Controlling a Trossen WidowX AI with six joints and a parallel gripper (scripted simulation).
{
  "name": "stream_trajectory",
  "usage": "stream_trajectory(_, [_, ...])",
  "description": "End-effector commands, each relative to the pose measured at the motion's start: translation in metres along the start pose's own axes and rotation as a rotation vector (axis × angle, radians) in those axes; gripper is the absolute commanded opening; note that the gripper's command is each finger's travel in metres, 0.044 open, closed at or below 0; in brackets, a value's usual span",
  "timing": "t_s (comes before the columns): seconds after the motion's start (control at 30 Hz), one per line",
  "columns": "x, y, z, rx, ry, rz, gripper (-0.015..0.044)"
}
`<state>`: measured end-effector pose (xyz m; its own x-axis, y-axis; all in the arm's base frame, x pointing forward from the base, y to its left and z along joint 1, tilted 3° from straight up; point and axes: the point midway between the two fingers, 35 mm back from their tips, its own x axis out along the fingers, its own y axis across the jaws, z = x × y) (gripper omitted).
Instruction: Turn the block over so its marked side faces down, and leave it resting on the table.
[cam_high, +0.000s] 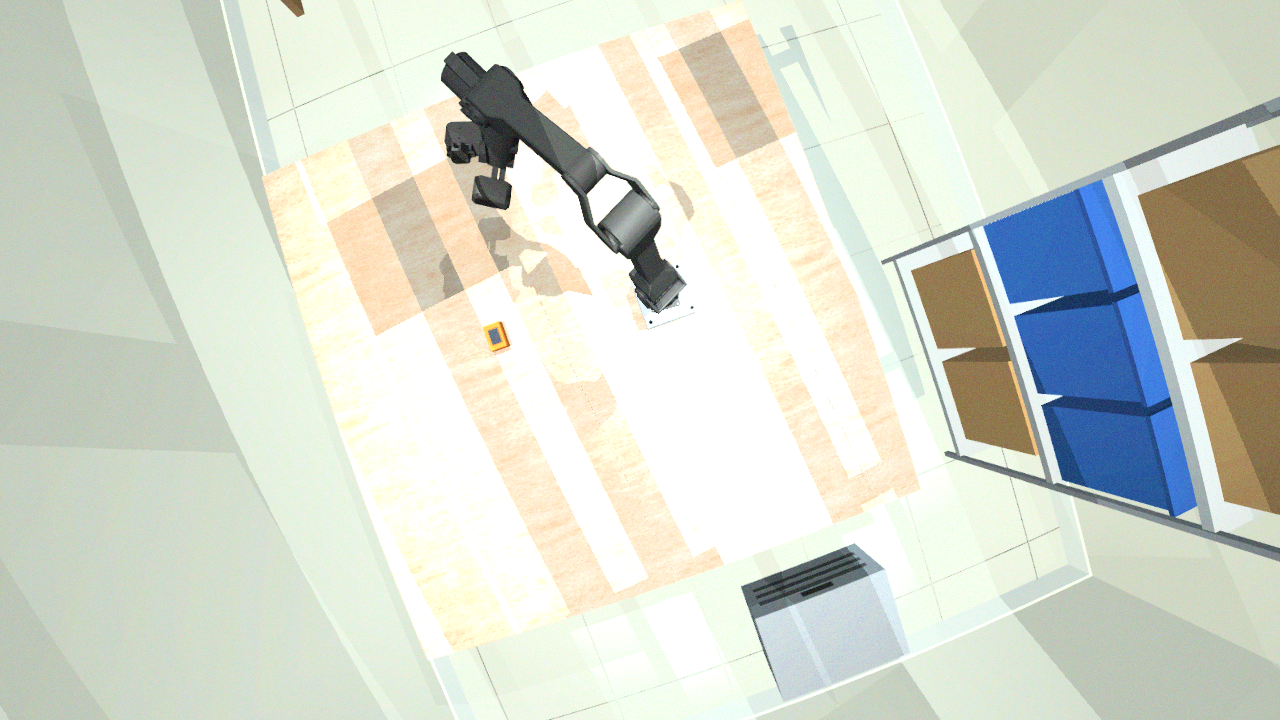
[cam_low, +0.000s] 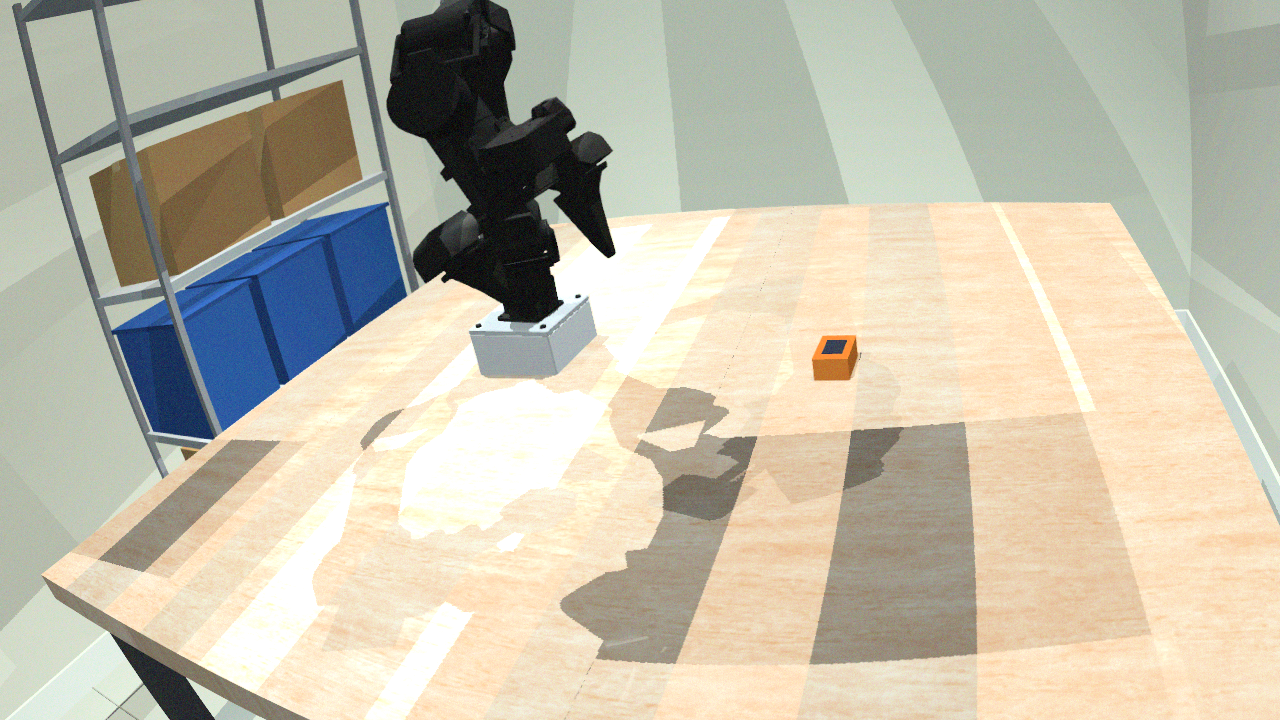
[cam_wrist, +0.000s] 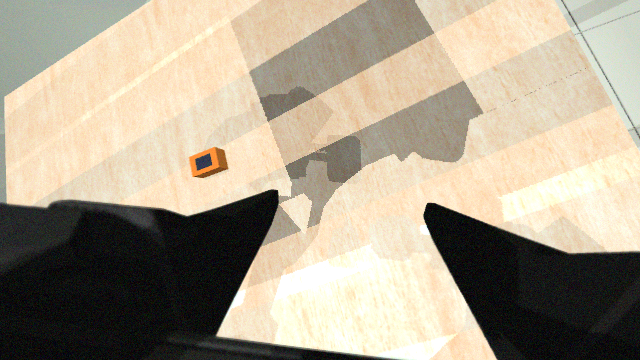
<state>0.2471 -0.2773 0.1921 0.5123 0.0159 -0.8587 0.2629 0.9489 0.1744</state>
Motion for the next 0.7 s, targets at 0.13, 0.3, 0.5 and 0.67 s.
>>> stream_trajectory(0.13, [0.068,0.092,0.019,-0.097,0.190,0.032,0.0440])
stream_trajectory(0.3, [0.110,0.159,0.019,-0.202,0.312,0.013,0.0440])
stream_trajectory(0.5, [0.150,0.246,0.001,-0.354,0.424,-0.048,0.0440])
stream_trajectory(0.67, [0.158,0.267,-0.007,-0.395,0.443,-0.068,0.0440])
